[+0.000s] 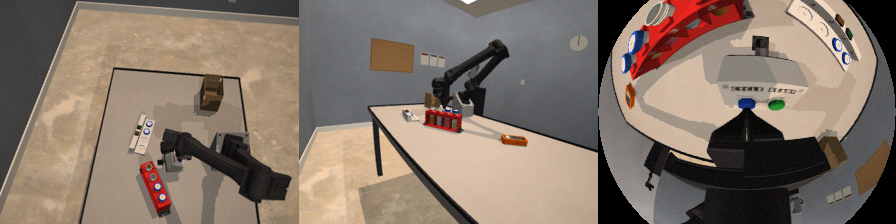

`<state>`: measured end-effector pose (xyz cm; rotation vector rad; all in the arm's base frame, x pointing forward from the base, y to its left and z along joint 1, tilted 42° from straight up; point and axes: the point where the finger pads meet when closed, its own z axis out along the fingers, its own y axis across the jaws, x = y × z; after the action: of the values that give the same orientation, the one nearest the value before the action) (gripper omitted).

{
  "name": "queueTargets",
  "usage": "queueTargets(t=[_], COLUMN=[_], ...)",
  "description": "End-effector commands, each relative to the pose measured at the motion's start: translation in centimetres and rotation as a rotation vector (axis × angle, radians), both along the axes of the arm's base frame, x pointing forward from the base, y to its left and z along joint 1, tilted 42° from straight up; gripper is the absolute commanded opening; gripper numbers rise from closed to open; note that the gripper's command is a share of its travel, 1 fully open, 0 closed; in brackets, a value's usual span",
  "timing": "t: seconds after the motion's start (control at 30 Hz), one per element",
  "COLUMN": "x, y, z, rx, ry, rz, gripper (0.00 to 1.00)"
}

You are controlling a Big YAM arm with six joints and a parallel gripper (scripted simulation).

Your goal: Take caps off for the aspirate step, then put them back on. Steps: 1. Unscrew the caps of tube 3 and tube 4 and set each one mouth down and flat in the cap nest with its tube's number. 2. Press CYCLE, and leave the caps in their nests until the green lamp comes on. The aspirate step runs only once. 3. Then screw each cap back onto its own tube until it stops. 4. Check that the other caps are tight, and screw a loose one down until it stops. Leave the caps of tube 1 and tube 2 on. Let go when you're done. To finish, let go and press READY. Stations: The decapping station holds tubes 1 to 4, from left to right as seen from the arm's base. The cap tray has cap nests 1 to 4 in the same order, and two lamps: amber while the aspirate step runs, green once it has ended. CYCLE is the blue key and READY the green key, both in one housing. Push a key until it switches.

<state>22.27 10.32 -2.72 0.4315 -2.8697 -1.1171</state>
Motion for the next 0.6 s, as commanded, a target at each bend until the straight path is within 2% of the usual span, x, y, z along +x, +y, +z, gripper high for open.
queueTargets(t=[0.0, 0.27, 0.3, 0.33, 0.57], x=[2.2, 2.2, 1.3, 1.8, 0.1], y=[-0.4, -0.3, -0.1, -0.1, 0.6], z=[0.9, 0.9, 0.4, 0.6, -0.5], rx=[0.001, 0.001, 0.000, 0.001, 0.003], ry=[-0.032, -0.030, -0.022, -0.016, 0.005], rz=[-0.015, -0.015, -0.005, -0.013, 0.002], gripper=[0.00, 0.00, 0.00, 0.00, 0.00])
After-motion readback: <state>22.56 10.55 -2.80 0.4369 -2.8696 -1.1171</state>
